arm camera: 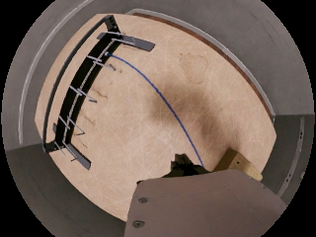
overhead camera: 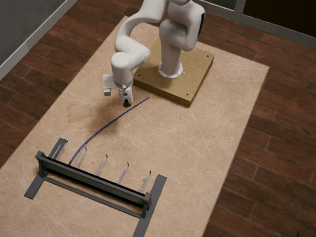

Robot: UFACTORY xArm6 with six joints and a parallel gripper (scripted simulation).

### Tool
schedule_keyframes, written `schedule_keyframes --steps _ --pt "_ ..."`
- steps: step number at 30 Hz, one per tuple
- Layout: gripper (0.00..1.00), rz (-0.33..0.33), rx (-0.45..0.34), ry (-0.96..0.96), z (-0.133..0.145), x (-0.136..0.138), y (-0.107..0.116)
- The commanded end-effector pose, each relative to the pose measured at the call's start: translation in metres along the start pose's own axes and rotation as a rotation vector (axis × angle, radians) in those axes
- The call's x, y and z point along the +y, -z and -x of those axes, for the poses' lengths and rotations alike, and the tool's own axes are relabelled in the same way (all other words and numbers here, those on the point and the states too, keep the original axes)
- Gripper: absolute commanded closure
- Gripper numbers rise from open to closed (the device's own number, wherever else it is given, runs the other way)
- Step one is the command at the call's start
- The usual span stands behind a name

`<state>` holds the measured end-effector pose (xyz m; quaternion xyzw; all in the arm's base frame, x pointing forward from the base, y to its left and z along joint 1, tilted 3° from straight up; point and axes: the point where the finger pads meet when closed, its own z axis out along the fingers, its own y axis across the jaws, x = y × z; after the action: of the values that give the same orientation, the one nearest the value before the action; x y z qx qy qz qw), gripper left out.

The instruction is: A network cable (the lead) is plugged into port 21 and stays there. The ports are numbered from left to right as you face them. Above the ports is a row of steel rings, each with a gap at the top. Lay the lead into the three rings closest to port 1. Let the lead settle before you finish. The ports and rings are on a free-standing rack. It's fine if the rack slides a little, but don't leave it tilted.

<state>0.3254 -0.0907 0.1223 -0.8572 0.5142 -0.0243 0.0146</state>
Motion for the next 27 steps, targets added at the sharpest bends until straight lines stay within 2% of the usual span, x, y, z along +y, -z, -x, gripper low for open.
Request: schedule_keyframes --steps 1,8,13,15,17,23,27 --pt "1.0 -0.003 0.003 0.0 -0.001 -0.001 0.001" --pt "1.0 -0.003 0.003 0.023 -0.002 0.001 0.001" --pt "1.0 -0.002 0.003 0.227 -0.01 0.02 0.001" --pt "1.0 -0.002 0.003 0.227 -0.01 0.02 0.001" --pt "1.0 -0.002 0.003 0.342 -0.014 0.03 0.001" --pt "1.0 -0.001 0.004 0.516 -0.02 0.046 0.001" --pt "1.0 -0.001 0.004 0.563 -0.021 0.05 0.001"
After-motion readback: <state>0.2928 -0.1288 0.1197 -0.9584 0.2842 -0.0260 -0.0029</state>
